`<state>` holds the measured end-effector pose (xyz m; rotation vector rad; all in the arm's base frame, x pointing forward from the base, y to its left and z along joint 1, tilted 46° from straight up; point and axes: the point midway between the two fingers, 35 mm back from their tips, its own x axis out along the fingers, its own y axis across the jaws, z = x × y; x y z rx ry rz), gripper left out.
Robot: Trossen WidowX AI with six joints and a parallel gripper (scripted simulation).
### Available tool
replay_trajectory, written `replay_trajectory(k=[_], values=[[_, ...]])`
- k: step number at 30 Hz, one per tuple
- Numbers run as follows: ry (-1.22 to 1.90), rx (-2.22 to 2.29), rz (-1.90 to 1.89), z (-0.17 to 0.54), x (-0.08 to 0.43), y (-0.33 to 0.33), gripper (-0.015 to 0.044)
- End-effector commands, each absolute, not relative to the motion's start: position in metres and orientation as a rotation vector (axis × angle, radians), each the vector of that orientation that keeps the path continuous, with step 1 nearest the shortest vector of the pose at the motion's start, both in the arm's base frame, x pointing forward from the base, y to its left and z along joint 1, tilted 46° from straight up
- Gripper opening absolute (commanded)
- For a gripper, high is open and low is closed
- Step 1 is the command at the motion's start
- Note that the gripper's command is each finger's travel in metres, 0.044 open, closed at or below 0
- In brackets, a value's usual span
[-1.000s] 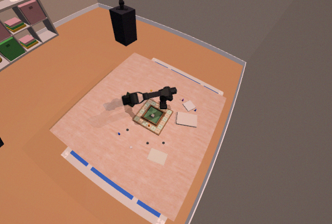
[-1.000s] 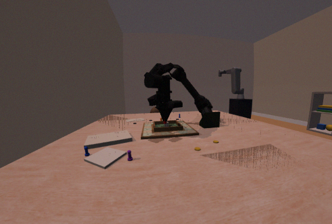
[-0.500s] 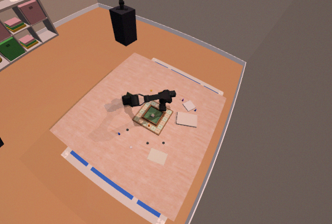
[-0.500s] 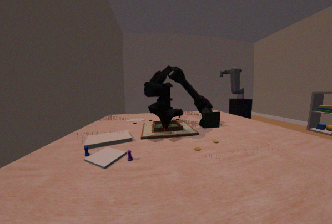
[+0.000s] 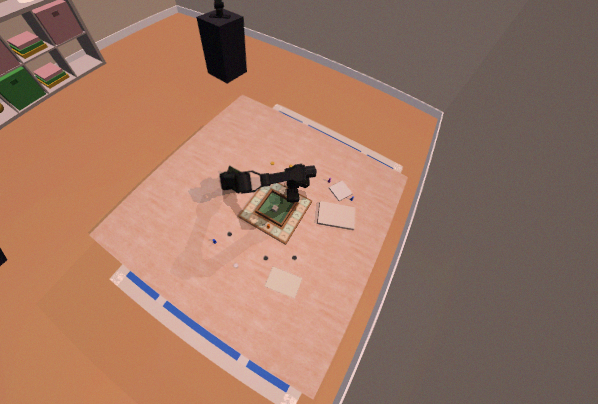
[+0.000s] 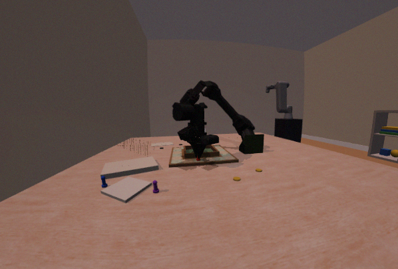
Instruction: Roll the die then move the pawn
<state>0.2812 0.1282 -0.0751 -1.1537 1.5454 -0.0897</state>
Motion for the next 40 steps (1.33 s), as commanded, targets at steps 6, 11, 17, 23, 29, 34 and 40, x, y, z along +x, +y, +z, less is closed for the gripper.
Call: replay_trajectory(k=[6,11,17,23,29,34,40], values=[[1.544,-1.154,-0.089,-0.075,0.281,0.129,0.0184],[1.548,-1.157,-0.088,-0.058,0.279,0.147,0.0315],[1.552,-1.162,-0.089,-0.040,0.275,0.164,0.0440],[1.511,-1.007,-0.231,0.015,0.233,0.159,0.0440],[1.441,-0.801,-0.423,0.075,0.174,0.133,0.0440],[1.438,-0.817,-0.385,0.071,0.185,0.141,0.0440],[1.438,-0.817,-0.385,0.071,0.185,0.141,0.0440]])
